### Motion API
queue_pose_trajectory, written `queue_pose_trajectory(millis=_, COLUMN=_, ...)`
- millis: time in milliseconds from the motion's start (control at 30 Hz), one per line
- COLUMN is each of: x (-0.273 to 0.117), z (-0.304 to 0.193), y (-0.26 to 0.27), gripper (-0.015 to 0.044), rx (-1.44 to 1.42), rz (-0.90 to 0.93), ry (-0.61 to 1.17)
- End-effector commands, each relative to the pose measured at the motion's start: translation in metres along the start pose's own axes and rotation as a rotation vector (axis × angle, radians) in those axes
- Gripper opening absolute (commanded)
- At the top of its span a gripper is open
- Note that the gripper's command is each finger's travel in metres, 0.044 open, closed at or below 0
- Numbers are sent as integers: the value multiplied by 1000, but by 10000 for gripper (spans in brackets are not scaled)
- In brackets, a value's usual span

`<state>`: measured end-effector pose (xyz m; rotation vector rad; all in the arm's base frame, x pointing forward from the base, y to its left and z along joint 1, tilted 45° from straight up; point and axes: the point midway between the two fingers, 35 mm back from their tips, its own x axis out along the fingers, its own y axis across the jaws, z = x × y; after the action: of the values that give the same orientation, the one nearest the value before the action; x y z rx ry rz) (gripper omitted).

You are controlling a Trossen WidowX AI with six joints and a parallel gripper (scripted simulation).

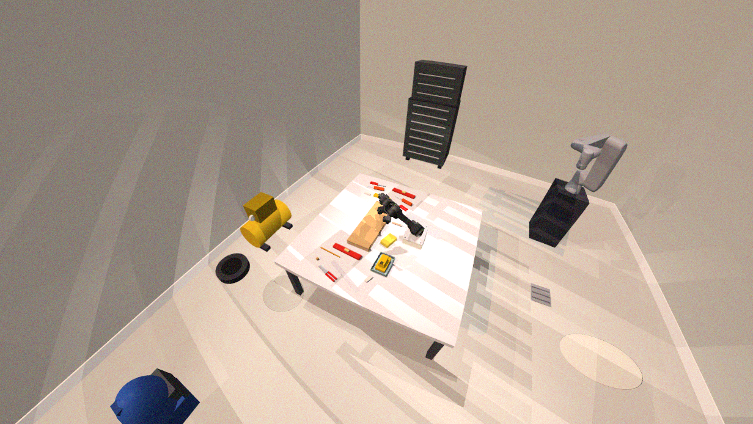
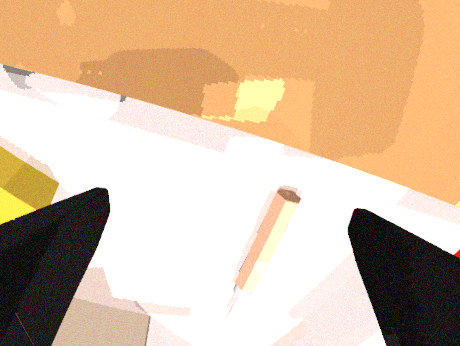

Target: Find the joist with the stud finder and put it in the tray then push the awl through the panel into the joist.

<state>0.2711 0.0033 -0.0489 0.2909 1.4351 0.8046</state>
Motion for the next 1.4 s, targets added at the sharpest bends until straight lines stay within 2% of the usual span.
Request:
queue_pose_trajectory(millis=0, x=15, z=-42, y=-38, gripper=440, rx=178, rz=61, ry=36)
queue_pose_trajectory(millis=467, x=19, z=-44, y=-41, gripper=440, rx=206, rz=74, ry=40)
queue_pose_trajectory(millis=1367, x=63, z=-42, y=-38, gripper=440, rx=206, rz=76, ry=40)
